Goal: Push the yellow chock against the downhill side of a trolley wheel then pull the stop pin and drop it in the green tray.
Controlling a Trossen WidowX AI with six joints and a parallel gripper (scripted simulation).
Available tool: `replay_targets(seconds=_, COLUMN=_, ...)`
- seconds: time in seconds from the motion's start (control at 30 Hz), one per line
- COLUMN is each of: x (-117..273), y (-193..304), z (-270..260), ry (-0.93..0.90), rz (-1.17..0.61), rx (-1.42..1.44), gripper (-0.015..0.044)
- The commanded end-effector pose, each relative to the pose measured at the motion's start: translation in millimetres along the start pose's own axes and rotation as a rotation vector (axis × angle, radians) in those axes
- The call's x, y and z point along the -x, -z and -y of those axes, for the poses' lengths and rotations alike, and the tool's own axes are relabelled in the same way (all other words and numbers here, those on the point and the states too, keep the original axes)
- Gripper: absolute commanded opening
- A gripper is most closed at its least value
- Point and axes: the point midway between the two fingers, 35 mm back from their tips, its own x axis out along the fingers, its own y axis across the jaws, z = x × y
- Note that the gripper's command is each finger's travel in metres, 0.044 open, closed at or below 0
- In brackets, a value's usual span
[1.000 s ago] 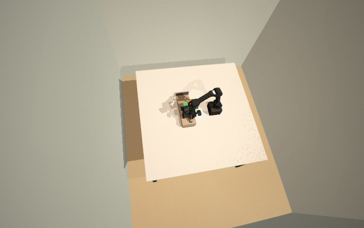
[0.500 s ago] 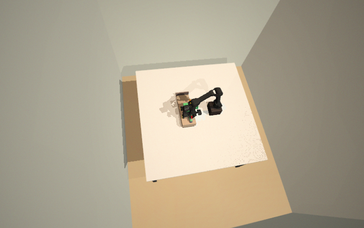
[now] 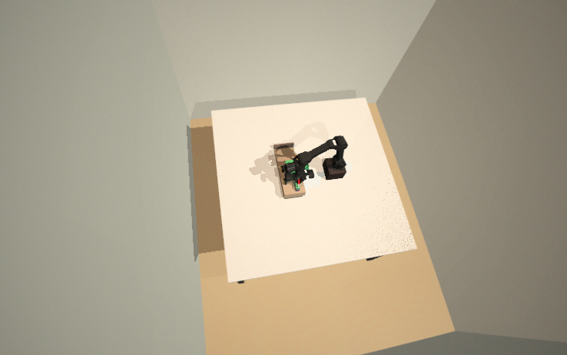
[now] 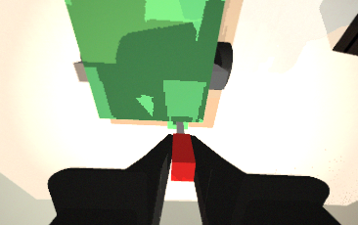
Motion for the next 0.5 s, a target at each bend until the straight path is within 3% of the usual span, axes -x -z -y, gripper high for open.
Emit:
replay_targets(seconds=0.0, x=4.8, y=2.0, z=-0.6, ry=-0.003, rz=-0.007, rx=0.005, gripper=0.0)
replay_targets(seconds=0.47, x=13.3, y=4.6, z=-0.8, ry=-0.003, rz=-0.007, rx=0.005, gripper=0.0)
